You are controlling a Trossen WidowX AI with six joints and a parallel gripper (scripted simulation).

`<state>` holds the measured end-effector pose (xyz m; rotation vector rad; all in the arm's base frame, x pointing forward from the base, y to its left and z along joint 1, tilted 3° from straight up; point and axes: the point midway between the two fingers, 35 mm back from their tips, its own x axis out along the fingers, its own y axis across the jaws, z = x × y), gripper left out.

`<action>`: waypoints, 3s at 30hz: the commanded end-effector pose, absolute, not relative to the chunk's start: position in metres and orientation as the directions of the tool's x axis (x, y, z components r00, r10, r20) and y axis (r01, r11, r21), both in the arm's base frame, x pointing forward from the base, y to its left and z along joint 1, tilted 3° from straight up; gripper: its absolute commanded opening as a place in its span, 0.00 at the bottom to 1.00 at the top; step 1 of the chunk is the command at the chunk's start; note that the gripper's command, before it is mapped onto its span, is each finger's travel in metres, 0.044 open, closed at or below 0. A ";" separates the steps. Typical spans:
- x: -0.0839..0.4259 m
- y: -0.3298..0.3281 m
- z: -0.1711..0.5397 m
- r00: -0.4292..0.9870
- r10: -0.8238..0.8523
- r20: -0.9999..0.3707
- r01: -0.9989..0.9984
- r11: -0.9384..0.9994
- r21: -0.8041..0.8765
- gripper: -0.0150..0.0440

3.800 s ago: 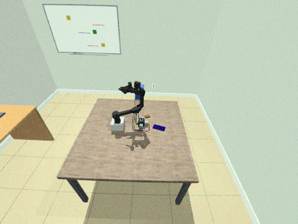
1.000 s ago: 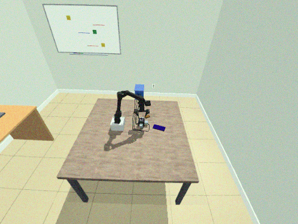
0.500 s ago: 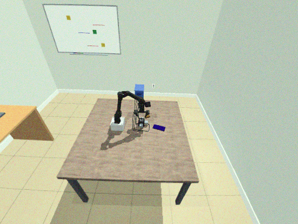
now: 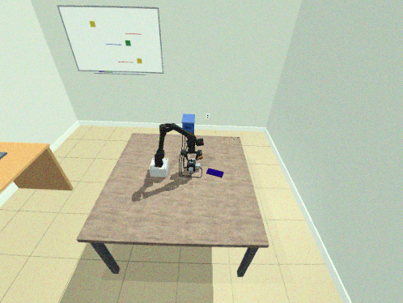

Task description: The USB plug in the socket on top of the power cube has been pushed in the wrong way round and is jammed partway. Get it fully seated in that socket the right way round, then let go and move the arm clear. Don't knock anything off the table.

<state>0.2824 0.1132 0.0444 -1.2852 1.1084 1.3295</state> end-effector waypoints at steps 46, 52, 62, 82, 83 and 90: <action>0.282 0.113 0.054 -0.001 0.038 -0.999 -0.990 -0.142 -0.004 0.25; 0.282 0.113 0.058 -0.001 0.038 -0.999 -0.990 -0.142 -0.004 0.25; 0.282 0.112 0.065 -0.001 0.038 -0.999 -0.990 -0.142 -0.004 0.25; 0.282 0.112 0.073 -0.002 0.038 -0.999 -0.995 -0.101 -0.002 0.25; 0.282 0.112 0.073 -0.002 0.038 -0.999 -0.997 -0.082 -0.001 0.25; 0.282 0.112 0.072 -0.002 0.038 -0.999 -0.994 0.109 0.006 0.25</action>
